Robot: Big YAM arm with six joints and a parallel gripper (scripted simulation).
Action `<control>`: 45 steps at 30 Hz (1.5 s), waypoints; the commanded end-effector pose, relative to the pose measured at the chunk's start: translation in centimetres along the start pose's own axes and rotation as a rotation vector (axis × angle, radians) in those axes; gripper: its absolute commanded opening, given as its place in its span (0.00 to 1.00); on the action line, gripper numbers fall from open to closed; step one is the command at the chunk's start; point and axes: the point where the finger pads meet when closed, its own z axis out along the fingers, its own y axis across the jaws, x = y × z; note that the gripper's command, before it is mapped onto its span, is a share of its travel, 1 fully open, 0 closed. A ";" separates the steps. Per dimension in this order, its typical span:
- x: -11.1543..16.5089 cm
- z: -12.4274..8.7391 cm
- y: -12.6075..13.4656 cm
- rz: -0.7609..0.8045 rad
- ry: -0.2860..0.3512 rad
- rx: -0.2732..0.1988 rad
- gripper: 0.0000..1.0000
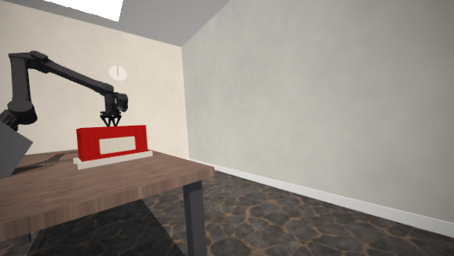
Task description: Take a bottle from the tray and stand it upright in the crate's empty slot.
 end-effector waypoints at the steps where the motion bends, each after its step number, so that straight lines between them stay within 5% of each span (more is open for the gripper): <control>1: 0.1 0.8 0.2 0.001 0.007 0.002 0.61; 45: 0.1 1.5 0.1 0.002 0.008 0.004 0.61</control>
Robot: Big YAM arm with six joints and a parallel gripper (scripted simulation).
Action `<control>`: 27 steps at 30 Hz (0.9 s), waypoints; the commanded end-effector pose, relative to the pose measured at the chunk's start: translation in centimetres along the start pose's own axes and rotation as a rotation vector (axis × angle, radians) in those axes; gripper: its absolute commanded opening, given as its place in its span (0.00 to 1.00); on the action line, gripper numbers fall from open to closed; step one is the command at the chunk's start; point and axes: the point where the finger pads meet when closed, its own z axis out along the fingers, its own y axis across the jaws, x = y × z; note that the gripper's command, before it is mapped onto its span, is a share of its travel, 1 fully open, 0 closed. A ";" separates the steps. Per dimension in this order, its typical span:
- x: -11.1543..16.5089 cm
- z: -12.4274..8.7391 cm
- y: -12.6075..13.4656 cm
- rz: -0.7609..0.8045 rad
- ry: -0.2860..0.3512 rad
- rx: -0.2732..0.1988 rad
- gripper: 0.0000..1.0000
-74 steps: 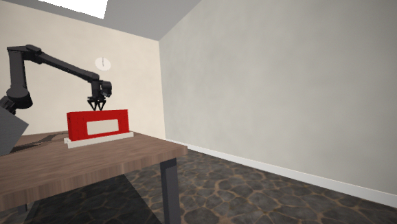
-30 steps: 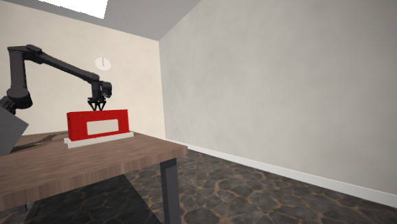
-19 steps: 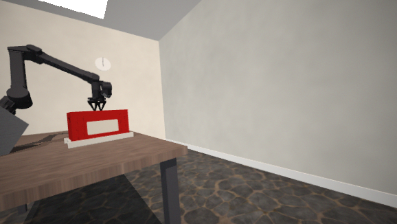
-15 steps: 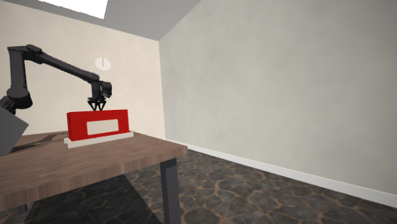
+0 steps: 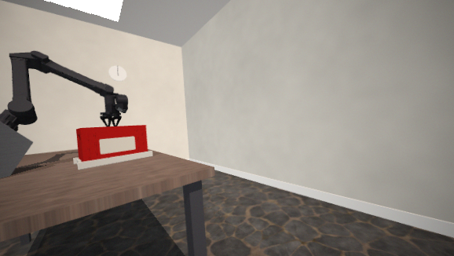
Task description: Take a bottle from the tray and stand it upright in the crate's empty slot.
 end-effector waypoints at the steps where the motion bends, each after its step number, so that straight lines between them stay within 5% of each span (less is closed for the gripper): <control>1: 0.1 0.9 0.2 0.003 0.007 0.001 0.61; 27: 0.1 3.7 0.2 0.003 0.007 0.001 0.61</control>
